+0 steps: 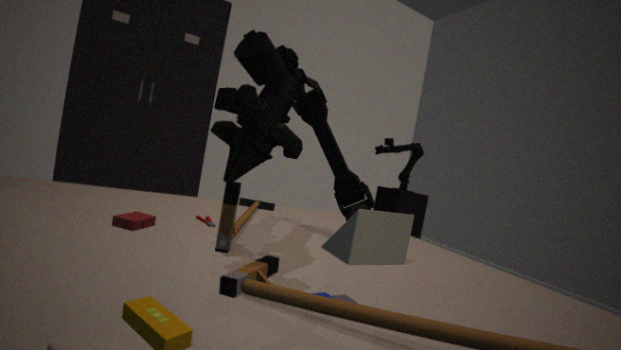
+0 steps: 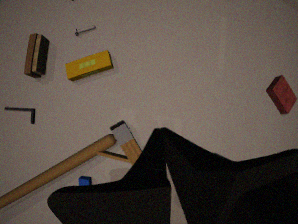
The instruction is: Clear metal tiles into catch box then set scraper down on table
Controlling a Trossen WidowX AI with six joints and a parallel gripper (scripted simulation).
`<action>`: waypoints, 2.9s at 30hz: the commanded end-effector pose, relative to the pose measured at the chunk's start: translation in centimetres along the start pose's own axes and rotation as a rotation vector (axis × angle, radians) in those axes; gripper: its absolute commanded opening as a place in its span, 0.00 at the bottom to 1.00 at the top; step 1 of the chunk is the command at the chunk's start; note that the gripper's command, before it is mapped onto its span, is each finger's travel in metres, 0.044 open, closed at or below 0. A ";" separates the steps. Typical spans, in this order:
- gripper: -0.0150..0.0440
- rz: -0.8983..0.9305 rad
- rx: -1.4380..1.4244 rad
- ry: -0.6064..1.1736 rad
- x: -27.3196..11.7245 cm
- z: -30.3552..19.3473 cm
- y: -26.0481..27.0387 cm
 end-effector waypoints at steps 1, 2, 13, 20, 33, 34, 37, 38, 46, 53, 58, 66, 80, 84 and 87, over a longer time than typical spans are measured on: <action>0.25 -0.004 -0.008 0.006 1.0 -0.5 0.0; 0.25 -0.004 -0.008 0.006 1.2 -0.5 0.0; 0.25 -0.005 -0.008 0.006 3.3 -1.5 0.1; 0.25 -0.007 -0.008 0.006 4.6 -2.2 0.1; 0.25 -0.010 -0.008 0.007 6.8 -3.7 0.2; 0.25 -0.010 -0.008 0.007 6.9 -3.7 0.2; 0.25 -0.010 -0.008 0.007 6.9 -3.6 0.3; 0.25 -0.010 -0.008 0.007 6.9 -3.5 0.4; 0.25 -0.009 -0.008 0.006 7.1 -2.4 1.0; 0.25 -0.008 -0.007 0.005 7.3 -1.5 1.7; 0.25 -0.007 -0.007 0.005 7.4 -0.9 2.1; 0.25 -0.007 -0.006 0.004 7.6 0.1 2.9; 0.25 -0.005 -0.005 0.003 8.1 1.6 4.4; 0.25 -0.005 -0.005 0.003 8.2 2.1 4.9; 0.25 -0.005 -0.005 0.003 8.3 2.4 5.2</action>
Point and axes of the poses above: the point midway between the two fingers, 35 mm back from their tips, its own x axis out along the fingers, its own y axis across the jaws, z = x × y, the point moved 6 cm from there along -x, back along the fingers, and after that the axes turned 9 degrees about -x, right-handed, at the moved point
